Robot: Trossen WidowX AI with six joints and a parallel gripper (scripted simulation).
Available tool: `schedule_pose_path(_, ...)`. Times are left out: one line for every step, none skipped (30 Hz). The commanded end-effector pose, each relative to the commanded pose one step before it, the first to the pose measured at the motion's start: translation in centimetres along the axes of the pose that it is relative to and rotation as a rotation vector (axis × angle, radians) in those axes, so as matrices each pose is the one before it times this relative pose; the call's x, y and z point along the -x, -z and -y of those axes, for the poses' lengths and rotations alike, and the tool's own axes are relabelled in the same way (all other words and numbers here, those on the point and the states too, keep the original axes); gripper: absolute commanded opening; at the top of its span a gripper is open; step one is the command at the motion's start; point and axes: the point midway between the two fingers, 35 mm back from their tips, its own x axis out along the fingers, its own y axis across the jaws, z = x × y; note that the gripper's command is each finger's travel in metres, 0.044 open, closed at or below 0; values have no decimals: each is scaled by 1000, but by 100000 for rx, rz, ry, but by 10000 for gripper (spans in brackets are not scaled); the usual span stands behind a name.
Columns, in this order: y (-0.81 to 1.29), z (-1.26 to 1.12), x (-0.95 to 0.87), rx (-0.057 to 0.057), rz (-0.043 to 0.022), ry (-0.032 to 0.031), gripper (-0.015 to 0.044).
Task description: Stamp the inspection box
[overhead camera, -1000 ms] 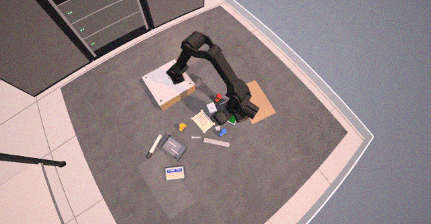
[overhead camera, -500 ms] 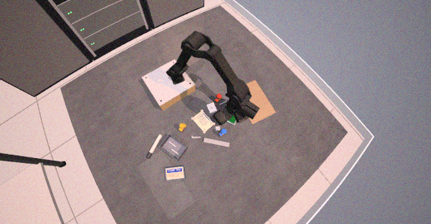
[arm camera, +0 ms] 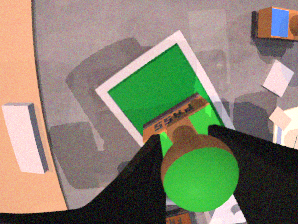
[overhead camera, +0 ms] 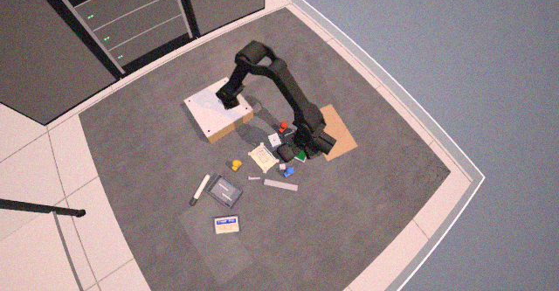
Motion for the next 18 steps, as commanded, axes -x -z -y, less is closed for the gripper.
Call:
schedule_pose_path(-96, -26, -217, -69, 227, 19, 0)
schedule_pose_path(0, 0, 0, 0, 0, 0, 0)
schedule_pose_path(0, 0, 0, 0, 0, 0, 0)
schedule_pose_path(0, 0, 0, 0, 0, 0, 0)
schedule_pose_path(0, 0, 0, 0, 0, 0, 0)
schedule_pose_path(0, 0, 0, 0, 0, 0, 0)
schedule_pose_path(0, 0, 8, 0, 0, 0, 0)
schedule_pose_path(-1, 0, 25, 0, 0, 0, 0)
schedule_pose_path(-1, 0, 42, 0, 0, 0, 0)
schedule_pose_path(-1, 0, 50, 0, 0, 0, 0)
schedule_pose_path(-1, 0, 50, 0, 0, 0, 0)
schedule_pose_path(-1, 0, 50, 0, 0, 0, 0)
schedule_pose_path(-1, 0, 50, 0, 0, 0, 0)
schedule_pose_path(-1, 0, 50, 0, 0, 0, 0)
schedule_pose_path(0, 0, 50, 0, 0, 0, 0)
schedule_pose_path(0, 0, 50, 0, 0, 0, 0)
schedule_pose_path(0, 0, 47, 0, 0, 0, 0)
schedule_pose_path(0, 0, 47, 0, 0, 0, 0)
